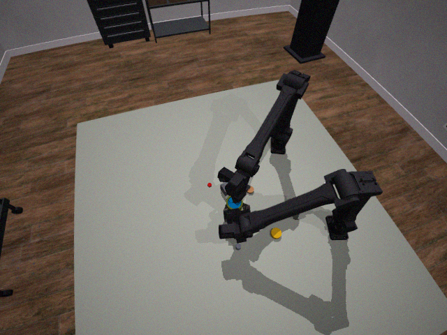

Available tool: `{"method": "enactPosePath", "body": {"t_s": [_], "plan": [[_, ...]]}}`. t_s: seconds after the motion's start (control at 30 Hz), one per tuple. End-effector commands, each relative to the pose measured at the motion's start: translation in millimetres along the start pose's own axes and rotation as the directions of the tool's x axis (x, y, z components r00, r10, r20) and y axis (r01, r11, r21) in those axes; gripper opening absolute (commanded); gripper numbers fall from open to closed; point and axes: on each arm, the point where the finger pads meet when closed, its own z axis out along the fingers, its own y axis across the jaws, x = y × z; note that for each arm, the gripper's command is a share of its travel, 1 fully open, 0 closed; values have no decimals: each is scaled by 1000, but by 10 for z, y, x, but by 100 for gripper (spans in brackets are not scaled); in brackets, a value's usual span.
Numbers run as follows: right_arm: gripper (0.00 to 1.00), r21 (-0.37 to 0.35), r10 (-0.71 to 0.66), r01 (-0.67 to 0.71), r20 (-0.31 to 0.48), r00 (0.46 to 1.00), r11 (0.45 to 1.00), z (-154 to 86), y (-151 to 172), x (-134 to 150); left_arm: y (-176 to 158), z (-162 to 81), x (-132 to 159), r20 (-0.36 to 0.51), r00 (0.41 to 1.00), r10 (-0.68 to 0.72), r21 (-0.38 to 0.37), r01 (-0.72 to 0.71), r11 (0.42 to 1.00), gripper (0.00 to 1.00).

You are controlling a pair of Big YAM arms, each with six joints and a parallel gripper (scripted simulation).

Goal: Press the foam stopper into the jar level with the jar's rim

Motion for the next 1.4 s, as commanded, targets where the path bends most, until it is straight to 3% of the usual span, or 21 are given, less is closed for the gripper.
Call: {"method": "enactPosePath", "body": {"t_s": [0.0, 0.07, 0.13, 0.17, 0.87, 0.9, 1.13, 1.23, 1.37], "plan": [[0, 82, 25, -25, 4, 1000, 996, 455, -189, -69, -19, -81, 196, -7, 999, 37, 9, -37, 999, 64], [0, 56, 25, -25, 3, 1000, 998, 324, -131, -67, -19, -81, 196, -7, 999, 37, 9, -37, 999, 64], [0, 82, 25, -25, 4, 1000, 996, 291, -183, -68, -19, -81, 196, -7, 999, 37, 9, -37, 999, 64], [0, 42, 25, -25, 2, 1000, 999, 171, 28, -64, -19, -81, 196, -7, 999, 37, 9, -37, 999, 64], [0, 10, 24, -24, 1, 1000, 1000, -253, 245, -52, -19, -81, 196, -7, 999, 37, 9, -37, 999, 64], [0, -45, 24, -24, -1, 1000, 999, -531, 346, -49, -19, -81, 196, -7, 999, 37, 9, -37, 999, 64], [0, -25, 24, -24, 0, 1000, 999, -565, 356, -49, -19, -81, 196, -7, 999, 37, 9, -37, 999, 64], [0, -44, 24, -24, -1, 1000, 999, -727, 380, -47, -19, -81, 196, -7, 999, 37, 9, -37, 999, 64], [0, -29, 24, -24, 0, 1000, 999, -693, 384, -47, -19, -81, 196, -7, 999, 37, 9, -37, 999, 64]]}}
